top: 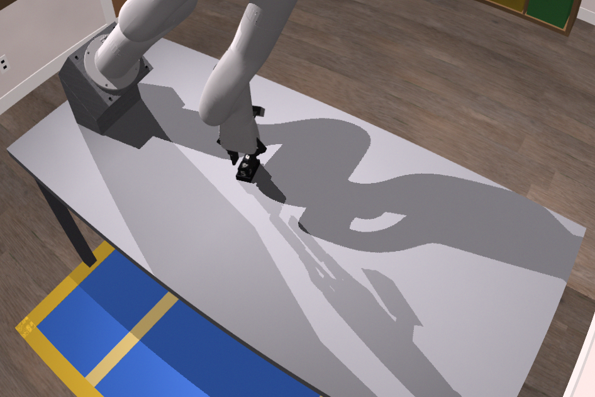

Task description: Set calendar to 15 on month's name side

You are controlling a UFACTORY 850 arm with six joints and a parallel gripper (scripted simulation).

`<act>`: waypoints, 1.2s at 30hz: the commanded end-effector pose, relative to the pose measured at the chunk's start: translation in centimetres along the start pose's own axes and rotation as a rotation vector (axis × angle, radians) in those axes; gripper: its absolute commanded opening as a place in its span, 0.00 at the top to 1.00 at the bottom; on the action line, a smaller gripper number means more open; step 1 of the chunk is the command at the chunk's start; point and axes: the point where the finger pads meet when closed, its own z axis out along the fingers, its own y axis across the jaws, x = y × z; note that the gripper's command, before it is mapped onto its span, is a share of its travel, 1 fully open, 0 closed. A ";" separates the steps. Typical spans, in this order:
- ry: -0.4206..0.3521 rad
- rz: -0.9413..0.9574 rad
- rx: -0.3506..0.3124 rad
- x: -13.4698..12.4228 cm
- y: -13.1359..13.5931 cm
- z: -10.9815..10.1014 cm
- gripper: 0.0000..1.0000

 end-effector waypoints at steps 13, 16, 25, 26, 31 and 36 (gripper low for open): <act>0.000 0.000 -0.001 0.0 0.0 0.0 0.51; 0.000 0.000 -0.001 0.0 0.0 0.0 0.51; 0.000 0.000 -0.001 0.0 0.0 0.9 0.51; 0.000 0.000 -0.001 0.0 0.0 1.0 0.51; 0.000 0.000 -0.001 0.0 0.0 1.6 0.51; 0.000 0.000 -0.001 0.0 0.0 2.3 0.51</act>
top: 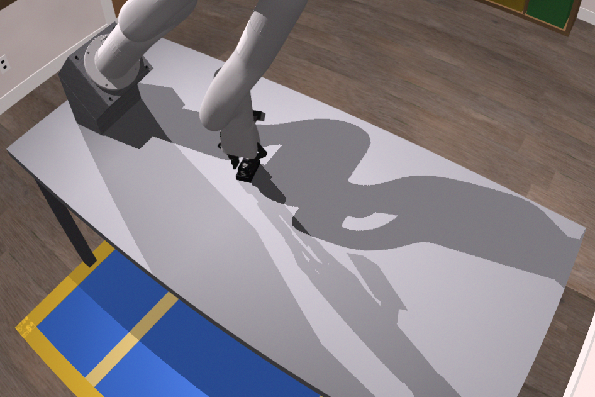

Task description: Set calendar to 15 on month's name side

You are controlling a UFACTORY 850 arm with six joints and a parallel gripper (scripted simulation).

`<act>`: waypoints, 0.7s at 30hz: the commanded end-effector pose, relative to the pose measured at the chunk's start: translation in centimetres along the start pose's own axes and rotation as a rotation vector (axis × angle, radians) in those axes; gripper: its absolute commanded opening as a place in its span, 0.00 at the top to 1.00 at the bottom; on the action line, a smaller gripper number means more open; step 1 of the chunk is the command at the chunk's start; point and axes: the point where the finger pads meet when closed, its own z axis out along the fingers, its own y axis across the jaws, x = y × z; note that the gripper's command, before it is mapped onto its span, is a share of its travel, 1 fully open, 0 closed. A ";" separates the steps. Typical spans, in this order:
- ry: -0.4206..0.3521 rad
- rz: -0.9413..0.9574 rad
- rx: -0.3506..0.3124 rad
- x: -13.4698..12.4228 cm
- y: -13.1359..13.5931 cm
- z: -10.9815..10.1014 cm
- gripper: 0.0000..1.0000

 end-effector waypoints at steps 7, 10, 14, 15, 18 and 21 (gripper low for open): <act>0.000 0.000 -0.001 0.0 0.0 1.1 0.51; 0.000 0.000 -0.001 0.0 0.0 1.1 0.51; 0.000 0.000 -0.001 0.0 0.0 1.1 0.51; 0.000 0.000 -0.001 0.0 0.0 1.1 0.51; 0.000 0.000 -0.001 0.0 0.0 1.1 0.51; 0.000 0.000 -0.001 0.0 0.0 1.1 0.51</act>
